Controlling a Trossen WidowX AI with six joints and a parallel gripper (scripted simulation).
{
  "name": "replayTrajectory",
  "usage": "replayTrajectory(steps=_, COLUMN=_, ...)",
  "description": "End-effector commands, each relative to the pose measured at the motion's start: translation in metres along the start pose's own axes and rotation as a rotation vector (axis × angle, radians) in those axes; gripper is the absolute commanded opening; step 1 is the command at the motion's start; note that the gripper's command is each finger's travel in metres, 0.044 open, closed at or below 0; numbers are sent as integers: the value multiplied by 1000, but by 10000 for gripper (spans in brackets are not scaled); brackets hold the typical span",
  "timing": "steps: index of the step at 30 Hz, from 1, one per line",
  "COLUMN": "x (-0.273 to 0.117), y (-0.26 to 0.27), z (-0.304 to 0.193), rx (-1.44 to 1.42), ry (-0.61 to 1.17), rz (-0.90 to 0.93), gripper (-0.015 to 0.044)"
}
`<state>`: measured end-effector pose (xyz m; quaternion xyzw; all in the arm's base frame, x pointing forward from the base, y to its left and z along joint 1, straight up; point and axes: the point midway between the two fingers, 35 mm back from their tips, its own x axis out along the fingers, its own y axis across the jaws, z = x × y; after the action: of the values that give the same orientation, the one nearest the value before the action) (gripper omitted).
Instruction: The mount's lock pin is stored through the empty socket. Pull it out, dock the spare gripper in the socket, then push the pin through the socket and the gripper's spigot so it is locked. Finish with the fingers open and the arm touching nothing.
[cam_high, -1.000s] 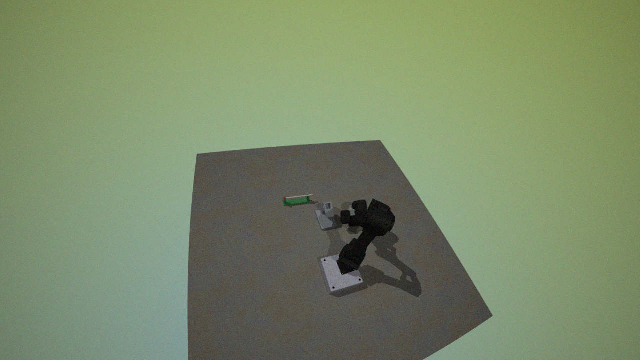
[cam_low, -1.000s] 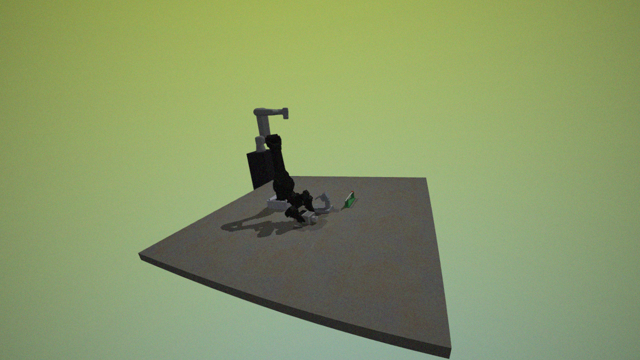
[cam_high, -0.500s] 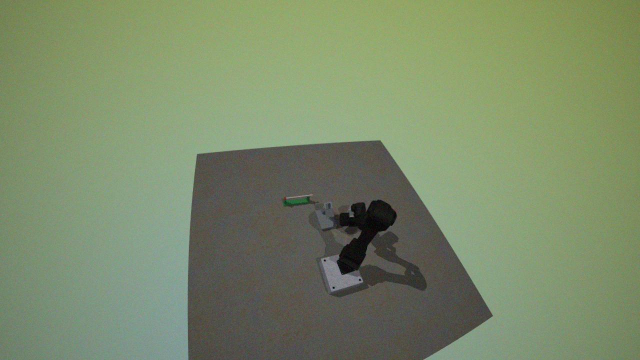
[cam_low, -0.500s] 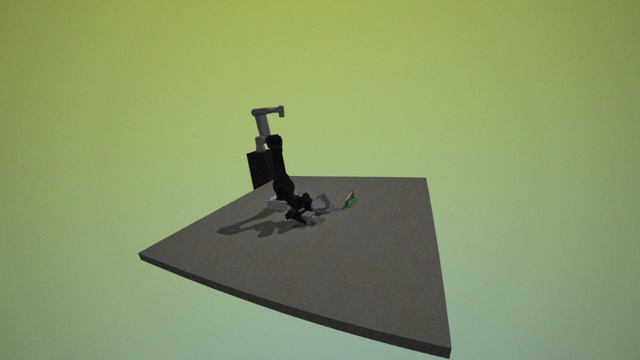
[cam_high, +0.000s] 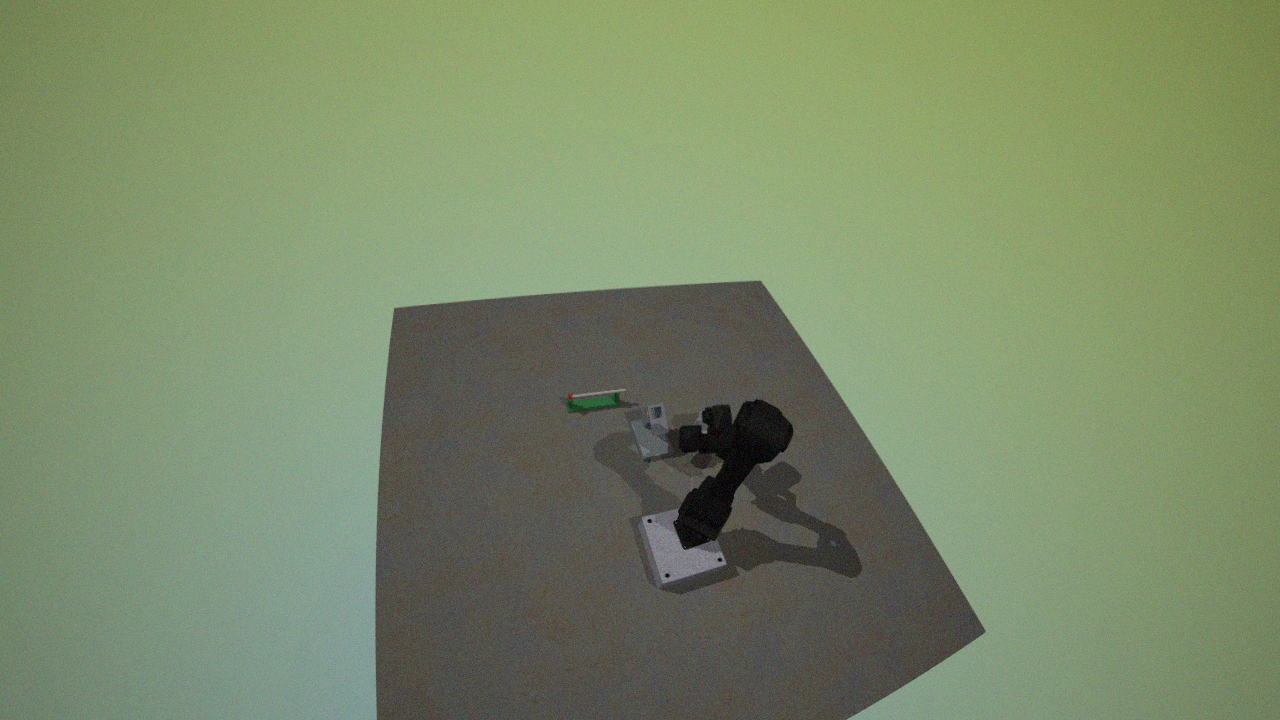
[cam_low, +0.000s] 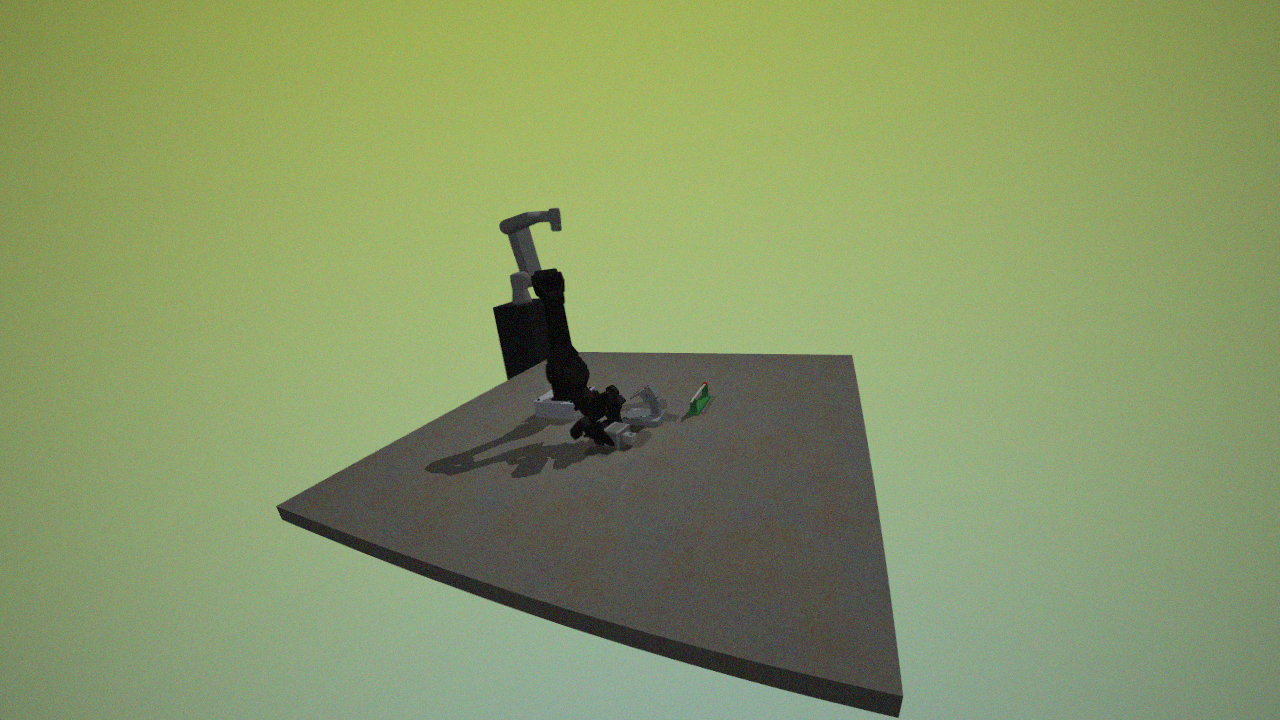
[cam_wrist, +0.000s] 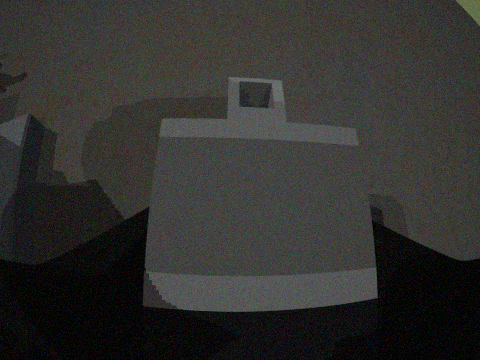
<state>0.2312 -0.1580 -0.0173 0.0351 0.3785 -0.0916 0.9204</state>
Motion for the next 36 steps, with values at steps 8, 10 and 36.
replayTrajectory(steps=8, x=-12, y=-6, z=23, rx=-5, ry=-8, rz=-2, gripper=0)
replayTrajectory(steps=10, x=-15, y=-6, z=28, rx=-5, ry=-8, rz=-2, gripper=0)
replayTrajectory(steps=36, x=-75, y=-3, z=80, rx=-5, ry=-8, rz=-2, gripper=0)
